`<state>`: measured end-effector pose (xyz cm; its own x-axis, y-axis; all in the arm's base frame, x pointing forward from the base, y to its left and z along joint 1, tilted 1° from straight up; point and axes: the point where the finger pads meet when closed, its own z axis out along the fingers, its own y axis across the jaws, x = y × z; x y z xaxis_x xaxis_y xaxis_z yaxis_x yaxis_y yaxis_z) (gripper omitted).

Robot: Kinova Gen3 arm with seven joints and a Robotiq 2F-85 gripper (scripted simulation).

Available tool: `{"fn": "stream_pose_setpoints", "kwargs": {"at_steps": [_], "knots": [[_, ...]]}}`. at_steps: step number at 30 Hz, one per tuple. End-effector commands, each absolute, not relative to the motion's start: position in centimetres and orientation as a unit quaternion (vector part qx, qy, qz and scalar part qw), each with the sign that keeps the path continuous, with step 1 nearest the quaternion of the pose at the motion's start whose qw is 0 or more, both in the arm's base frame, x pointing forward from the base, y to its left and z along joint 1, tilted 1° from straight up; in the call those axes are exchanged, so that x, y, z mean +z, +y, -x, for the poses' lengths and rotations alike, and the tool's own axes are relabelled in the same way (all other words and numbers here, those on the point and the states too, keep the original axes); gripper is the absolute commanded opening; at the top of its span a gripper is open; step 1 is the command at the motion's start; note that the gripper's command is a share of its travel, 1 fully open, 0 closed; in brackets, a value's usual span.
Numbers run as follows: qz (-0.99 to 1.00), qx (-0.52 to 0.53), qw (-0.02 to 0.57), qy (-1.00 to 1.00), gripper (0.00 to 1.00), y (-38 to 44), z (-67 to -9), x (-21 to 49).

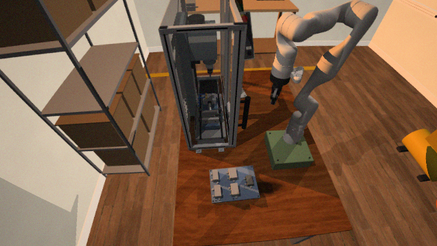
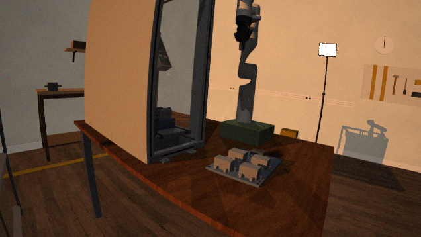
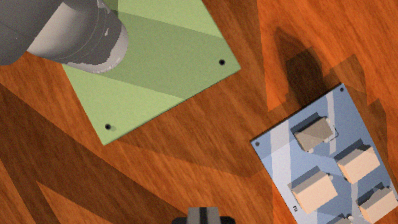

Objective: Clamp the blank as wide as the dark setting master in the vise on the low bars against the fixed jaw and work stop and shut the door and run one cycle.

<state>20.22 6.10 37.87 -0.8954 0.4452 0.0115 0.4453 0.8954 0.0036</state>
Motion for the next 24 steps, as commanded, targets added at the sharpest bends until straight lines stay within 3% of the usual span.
{"fn": "stream_pose_setpoints", "kwargs": {"at_steps": [1, 24], "knots": [[0.161, -0.005, 0.006, -0.987, 0.1, 6.1, -20.24, 37.9], [0.047, -0.006, 0.005, -0.999, 0.1, 6.11, -20.24, 37.9]]}}
